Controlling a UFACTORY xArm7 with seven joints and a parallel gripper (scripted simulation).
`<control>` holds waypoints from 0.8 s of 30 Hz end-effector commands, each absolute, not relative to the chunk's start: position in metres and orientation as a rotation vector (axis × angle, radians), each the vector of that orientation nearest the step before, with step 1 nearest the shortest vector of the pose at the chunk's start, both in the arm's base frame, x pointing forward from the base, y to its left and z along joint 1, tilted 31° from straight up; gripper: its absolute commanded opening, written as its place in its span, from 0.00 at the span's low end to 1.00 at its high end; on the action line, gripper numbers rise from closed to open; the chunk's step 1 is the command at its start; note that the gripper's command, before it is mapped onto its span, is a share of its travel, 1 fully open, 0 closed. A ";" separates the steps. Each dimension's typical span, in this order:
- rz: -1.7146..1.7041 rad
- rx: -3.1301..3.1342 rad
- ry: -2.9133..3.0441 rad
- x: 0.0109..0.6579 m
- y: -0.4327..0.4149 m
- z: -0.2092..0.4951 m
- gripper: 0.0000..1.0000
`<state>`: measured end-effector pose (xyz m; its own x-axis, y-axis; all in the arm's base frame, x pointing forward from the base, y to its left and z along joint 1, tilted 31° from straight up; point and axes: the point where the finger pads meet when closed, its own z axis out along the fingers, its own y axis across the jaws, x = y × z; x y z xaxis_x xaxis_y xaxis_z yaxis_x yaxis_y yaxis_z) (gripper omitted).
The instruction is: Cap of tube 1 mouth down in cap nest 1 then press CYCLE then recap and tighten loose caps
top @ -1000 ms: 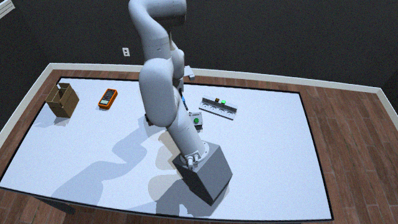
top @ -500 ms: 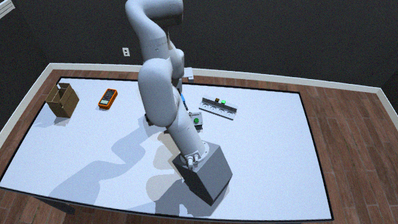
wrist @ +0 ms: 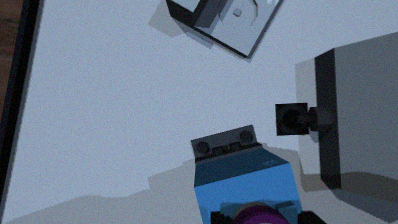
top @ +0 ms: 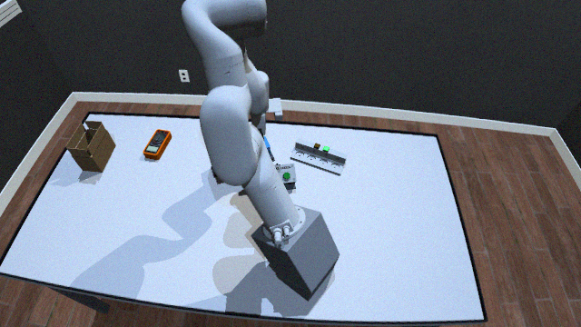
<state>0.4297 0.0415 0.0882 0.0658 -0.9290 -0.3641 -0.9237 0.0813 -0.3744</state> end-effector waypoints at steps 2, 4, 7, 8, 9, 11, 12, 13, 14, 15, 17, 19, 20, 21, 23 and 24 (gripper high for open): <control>-0.016 -1.823 1.842 0.425 0.036 0.100 0.46; -0.016 -1.823 1.842 0.424 0.035 0.103 0.46; -0.016 -1.823 1.842 0.421 0.032 0.110 0.46; -0.016 -1.823 1.842 0.420 0.031 0.113 0.46; -0.016 -1.823 1.842 0.419 0.030 0.116 0.46; -0.017 -1.823 1.842 0.416 0.028 0.121 0.46; -0.017 -1.822 1.842 0.415 0.026 0.123 0.46; -0.017 -1.822 1.841 0.414 0.025 0.126 0.46; -0.017 -1.822 1.841 0.414 0.025 0.126 0.46; -0.017 -1.822 1.841 0.414 0.025 0.126 0.46; -0.017 -1.822 1.841 0.414 0.025 0.126 0.46; -0.017 -1.822 1.841 0.414 0.025 0.126 0.46; -0.017 -1.822 1.841 0.414 0.025 0.126 0.46; -0.017 -1.823 1.841 0.414 0.025 0.126 0.46; -0.017 -1.823 1.841 0.414 0.025 0.126 0.46; -0.030 -1.857 1.807 0.408 0.022 0.122 0.00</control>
